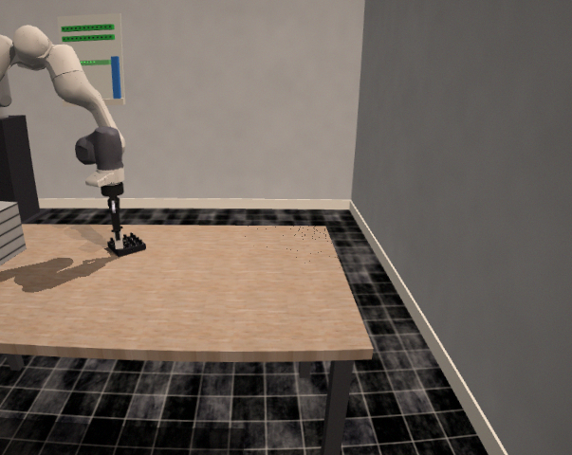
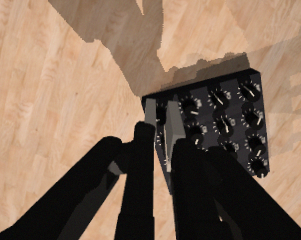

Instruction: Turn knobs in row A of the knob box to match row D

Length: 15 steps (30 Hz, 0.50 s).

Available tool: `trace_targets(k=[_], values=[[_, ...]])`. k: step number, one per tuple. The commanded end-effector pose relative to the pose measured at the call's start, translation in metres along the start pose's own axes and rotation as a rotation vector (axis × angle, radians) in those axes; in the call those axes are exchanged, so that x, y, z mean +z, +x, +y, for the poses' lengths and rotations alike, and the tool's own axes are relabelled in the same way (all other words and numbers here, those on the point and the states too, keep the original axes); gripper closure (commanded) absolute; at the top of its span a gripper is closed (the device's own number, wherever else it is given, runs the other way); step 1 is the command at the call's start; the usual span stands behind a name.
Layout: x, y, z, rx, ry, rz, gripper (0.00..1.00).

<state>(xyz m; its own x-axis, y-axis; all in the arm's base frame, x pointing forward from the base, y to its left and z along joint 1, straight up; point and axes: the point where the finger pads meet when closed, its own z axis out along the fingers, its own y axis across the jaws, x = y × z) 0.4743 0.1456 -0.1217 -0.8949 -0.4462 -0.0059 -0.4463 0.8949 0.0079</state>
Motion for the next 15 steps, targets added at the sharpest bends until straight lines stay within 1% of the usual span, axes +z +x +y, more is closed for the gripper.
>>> trace_targets(k=[1,5,7,9,15], values=[[-0.0001,-0.0015,0.0001,0.129,0.002,0.002,0.95],[-0.0001,-0.0015,0.0001,0.219,0.002,0.002,0.95],[-0.0001,-0.0015,0.0001,0.254,0.002,0.002,0.95],[-0.0001,-0.0015,0.0001,0.254,0.002,0.002,0.95],[-0.0001,-0.0015,0.0001,0.378,0.002,0.002,0.95]])
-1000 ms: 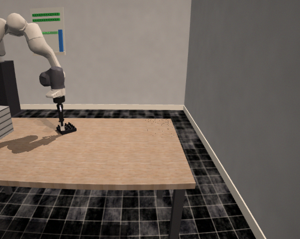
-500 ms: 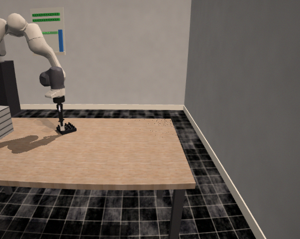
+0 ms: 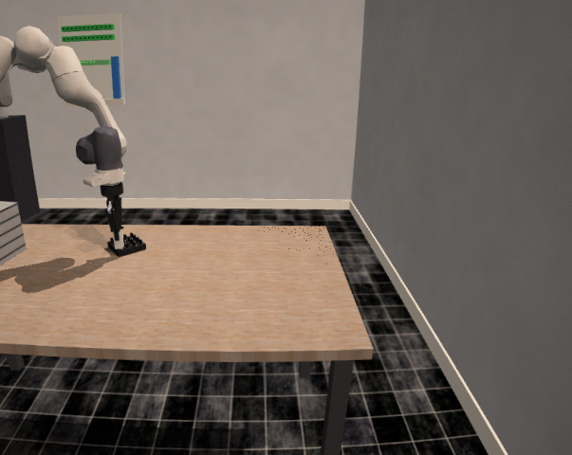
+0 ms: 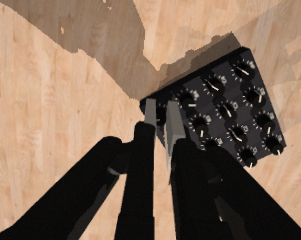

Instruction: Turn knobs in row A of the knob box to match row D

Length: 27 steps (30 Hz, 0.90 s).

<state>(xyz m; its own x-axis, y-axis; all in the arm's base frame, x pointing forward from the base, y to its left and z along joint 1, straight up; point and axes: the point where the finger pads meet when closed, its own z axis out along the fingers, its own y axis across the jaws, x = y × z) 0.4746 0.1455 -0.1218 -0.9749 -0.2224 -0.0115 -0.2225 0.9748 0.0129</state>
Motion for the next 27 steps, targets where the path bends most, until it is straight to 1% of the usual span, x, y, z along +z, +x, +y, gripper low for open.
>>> trace_targets(k=[1,9,11,14,27], values=[[-0.0001,-0.0012,0.0006,0.156,0.007,0.009,0.95],[-0.0001,-0.0012,0.0006,0.283,0.007,0.009,0.95],[-0.0001,-0.0012,0.0006,0.283,0.007,0.009,0.95],[-0.0001,-0.0012,0.0006,0.354,0.008,0.009,0.95],[-0.0001,-0.0012,0.0006,0.540,0.008,0.008,0.95]])
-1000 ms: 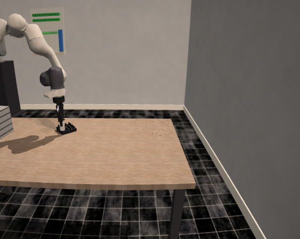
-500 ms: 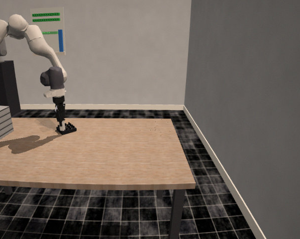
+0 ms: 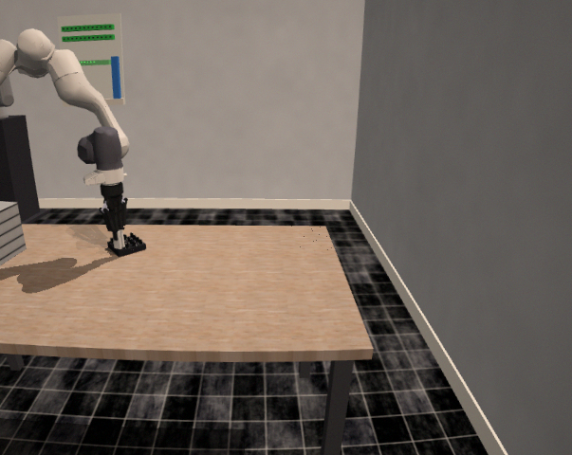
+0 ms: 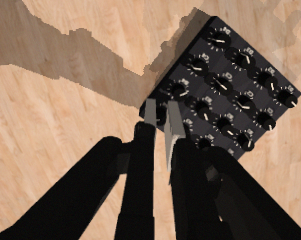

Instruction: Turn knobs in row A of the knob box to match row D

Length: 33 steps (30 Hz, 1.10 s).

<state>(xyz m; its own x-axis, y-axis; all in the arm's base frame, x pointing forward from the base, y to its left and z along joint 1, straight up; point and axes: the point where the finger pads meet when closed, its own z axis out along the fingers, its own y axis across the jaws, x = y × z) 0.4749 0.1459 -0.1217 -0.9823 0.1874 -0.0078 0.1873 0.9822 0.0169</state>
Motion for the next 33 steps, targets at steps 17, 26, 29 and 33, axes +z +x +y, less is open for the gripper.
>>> trace_targets(k=[17,26,29,33], values=[[-0.0001,-0.0006,0.0006,0.270,0.011,0.008,0.95],[-0.0001,-0.0006,0.0006,0.274,0.011,0.008,0.95],[-0.0001,-0.0006,0.0006,0.274,0.011,0.008,0.95],[-0.0001,-0.0006,0.0006,0.274,0.011,0.008,0.95]])
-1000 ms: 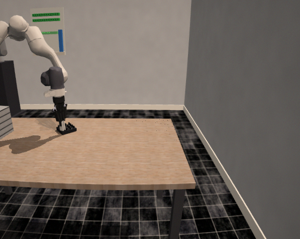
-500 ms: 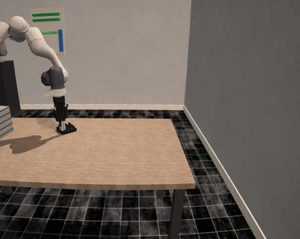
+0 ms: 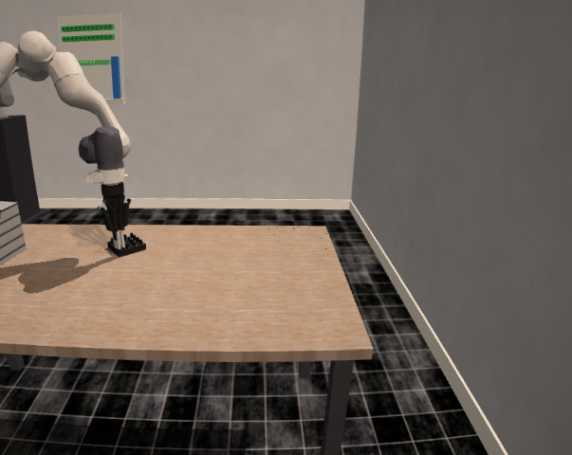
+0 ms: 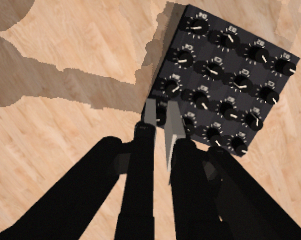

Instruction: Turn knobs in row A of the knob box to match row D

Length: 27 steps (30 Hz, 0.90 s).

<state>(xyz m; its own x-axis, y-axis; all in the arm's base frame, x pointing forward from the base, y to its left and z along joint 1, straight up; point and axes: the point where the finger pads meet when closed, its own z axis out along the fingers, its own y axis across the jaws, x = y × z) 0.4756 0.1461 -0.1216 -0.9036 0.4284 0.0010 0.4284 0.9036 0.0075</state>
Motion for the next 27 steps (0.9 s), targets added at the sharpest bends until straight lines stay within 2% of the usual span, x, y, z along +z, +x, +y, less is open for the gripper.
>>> trace_targets(k=[1,2,3,27], values=[[0.0001,0.0001,0.0002,0.019,0.001,0.002,0.95],[0.0001,0.0001,0.0002,0.019,0.001,0.002,0.95],[0.0001,0.0001,0.0002,0.019,0.001,0.002,0.88],[-0.0024,0.0000,0.0002,0.019,0.001,0.002,0.88]])
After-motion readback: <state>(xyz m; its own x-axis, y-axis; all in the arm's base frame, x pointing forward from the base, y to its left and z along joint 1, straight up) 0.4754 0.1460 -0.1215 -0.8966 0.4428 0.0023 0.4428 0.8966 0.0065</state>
